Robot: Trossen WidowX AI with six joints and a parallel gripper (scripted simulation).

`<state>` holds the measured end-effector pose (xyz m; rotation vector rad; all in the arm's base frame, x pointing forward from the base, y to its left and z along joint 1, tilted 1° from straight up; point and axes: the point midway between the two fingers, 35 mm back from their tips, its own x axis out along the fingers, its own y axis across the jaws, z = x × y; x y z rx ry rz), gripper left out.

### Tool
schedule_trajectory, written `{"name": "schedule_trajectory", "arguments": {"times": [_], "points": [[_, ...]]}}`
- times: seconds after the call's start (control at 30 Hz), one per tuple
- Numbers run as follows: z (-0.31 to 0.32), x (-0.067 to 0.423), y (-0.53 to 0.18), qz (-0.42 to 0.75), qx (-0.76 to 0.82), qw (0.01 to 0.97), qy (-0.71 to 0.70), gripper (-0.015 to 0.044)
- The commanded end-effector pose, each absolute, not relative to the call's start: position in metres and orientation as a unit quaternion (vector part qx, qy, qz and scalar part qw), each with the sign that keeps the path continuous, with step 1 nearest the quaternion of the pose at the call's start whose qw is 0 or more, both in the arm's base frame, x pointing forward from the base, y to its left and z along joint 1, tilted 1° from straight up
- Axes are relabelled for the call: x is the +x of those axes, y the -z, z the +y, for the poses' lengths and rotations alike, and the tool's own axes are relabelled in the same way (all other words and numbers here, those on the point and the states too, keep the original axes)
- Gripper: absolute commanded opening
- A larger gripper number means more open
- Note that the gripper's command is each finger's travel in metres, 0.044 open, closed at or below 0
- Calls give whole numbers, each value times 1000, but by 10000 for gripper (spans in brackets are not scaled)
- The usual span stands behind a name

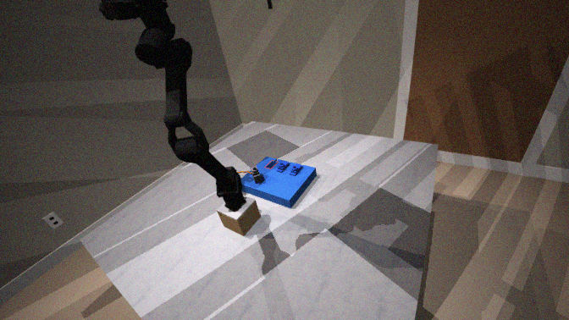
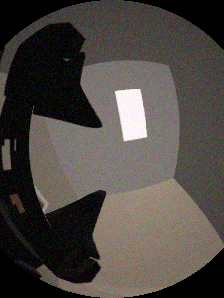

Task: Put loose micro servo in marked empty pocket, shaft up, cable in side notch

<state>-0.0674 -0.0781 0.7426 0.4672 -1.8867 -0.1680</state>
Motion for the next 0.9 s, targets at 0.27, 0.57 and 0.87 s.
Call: {"name": "schedule_trajectory", "arguments": {"times": [0.27,0.57,0.87], "points": [[-53,-37,-750,-774,167,608,50,440],[-11,17,-753,-723,115,681,17,440],[26,67,-746,-667,74,741,-21,440]]}}
